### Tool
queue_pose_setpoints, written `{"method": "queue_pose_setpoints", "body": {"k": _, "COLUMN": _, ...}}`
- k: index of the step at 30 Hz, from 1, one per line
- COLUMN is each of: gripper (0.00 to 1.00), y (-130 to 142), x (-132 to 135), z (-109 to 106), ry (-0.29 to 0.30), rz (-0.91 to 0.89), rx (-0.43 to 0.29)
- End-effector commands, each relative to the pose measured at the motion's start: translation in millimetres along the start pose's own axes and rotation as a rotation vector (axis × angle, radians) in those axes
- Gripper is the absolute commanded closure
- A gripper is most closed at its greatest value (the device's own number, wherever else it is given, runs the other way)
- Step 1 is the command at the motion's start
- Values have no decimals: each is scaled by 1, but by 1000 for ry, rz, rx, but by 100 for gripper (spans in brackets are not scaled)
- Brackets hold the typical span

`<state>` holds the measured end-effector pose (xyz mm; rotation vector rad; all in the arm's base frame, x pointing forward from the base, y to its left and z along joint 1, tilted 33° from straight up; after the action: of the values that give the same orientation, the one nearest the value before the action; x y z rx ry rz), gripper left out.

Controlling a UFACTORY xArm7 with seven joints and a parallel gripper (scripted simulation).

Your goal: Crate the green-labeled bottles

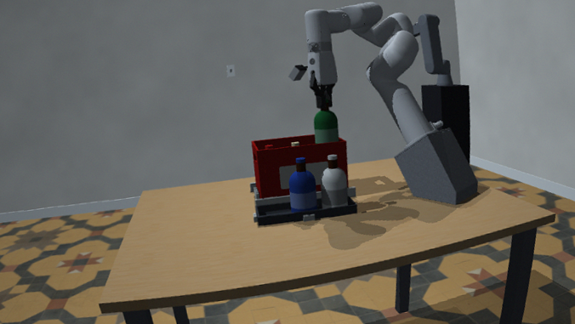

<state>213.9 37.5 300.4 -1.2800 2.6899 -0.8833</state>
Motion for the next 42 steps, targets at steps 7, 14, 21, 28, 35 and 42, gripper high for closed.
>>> {"method": "queue_pose_setpoints", "body": {"k": 7, "gripper": 100, "y": -1, "x": 0, "z": -1, "ry": -3, "rz": 1, "rx": 2}}
{"method": "queue_pose_setpoints", "body": {"k": 14, "gripper": 100, "y": -1, "x": 0, "z": -1, "ry": -3, "rz": 1, "rx": 2}}
{"method": "queue_pose_setpoints", "body": {"k": 21, "gripper": 100, "y": -1, "x": 0, "z": 1, "ry": -3, "rz": 1, "rx": 2}}
{"method": "queue_pose_setpoints", "body": {"k": 28, "gripper": 100, "y": -1, "x": 0, "z": 4, "ry": -3, "rz": 1, "rx": 2}}
{"method": "queue_pose_setpoints", "body": {"k": 35, "gripper": 100, "y": -1, "x": 0, "z": 11, "ry": -3, "rz": 1, "rx": 2}}
{"method": "queue_pose_setpoints", "body": {"k": 42, "gripper": 100, "y": -1, "x": -1, "z": 19, "ry": -3, "rz": 1, "rx": 2}}
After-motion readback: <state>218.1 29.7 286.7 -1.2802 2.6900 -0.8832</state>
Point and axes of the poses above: the point where the finger pads meet when closed, its own z axis out along the fingers, its own x axis across the jaws, y = z × x, the point moved 7 cm from there along -z, back along the fingers, and after that the axes turned 8 degrees about -z, right-handed, at the moved point
